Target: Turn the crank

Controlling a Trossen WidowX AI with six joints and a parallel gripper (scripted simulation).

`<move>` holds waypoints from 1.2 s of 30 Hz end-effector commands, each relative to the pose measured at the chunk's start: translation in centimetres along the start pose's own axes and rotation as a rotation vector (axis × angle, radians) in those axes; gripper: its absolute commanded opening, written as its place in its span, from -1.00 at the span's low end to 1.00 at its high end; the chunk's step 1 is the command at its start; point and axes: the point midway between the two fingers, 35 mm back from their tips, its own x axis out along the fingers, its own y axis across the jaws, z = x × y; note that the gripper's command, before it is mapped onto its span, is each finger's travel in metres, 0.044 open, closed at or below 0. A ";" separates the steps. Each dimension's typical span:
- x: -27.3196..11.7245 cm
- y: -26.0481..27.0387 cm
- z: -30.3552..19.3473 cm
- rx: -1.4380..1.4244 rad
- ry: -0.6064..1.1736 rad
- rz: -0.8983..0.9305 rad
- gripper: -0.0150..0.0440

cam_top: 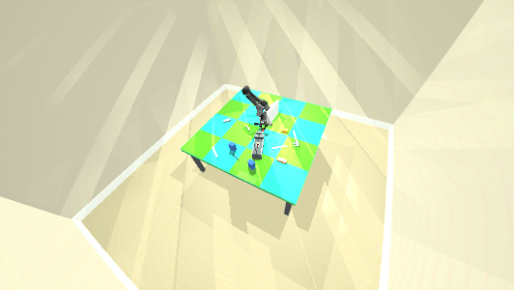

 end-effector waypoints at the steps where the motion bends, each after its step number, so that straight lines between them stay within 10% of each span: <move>1: -0.7 -0.1 0.6 0.000 -0.010 -0.001 -0.49; 36: -2.0 -3.0 2.0 -0.001 -0.010 -0.001 -0.49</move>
